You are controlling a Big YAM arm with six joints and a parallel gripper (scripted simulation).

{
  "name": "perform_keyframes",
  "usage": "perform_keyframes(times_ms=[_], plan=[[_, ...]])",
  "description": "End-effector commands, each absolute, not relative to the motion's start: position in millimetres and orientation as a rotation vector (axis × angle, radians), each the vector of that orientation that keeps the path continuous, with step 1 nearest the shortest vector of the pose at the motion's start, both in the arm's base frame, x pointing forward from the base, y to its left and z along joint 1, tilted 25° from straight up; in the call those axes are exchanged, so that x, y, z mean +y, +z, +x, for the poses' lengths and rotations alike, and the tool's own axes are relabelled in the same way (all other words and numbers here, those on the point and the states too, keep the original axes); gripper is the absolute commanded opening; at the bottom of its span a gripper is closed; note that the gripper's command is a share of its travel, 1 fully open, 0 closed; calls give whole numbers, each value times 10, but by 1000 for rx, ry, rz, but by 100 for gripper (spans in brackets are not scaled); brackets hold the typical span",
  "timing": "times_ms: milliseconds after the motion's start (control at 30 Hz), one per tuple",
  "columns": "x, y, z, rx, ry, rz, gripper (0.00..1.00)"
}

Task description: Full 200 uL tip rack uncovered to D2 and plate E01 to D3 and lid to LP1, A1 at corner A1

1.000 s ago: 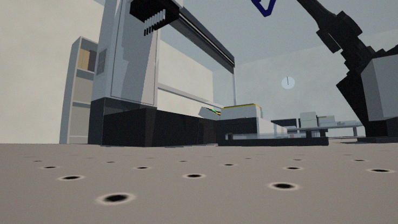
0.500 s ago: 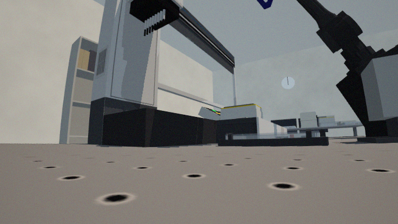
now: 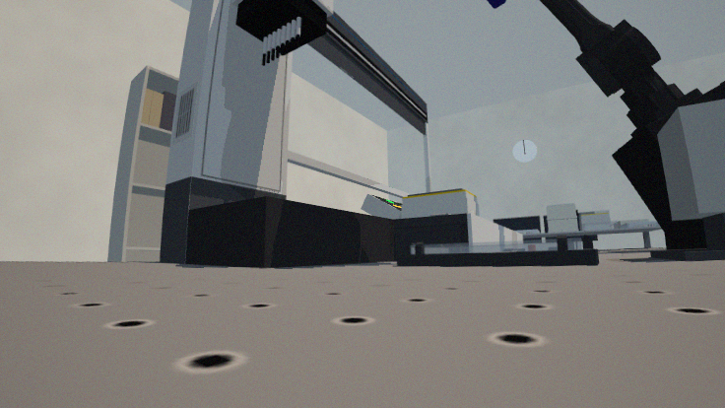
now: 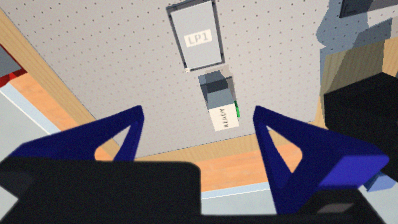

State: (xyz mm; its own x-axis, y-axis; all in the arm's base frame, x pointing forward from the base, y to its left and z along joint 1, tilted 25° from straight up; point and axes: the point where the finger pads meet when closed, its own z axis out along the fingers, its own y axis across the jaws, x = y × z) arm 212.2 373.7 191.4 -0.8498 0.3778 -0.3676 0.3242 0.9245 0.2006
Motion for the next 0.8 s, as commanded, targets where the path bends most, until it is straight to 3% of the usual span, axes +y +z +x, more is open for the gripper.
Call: perform_keyframes(times_ms=[0,467,767], plan=[[3793,2072,2107,2642,258,637,100],[3791,2069,2106,2568,322,942,100],[3282,1990,2134,2476,376,1201,100]])
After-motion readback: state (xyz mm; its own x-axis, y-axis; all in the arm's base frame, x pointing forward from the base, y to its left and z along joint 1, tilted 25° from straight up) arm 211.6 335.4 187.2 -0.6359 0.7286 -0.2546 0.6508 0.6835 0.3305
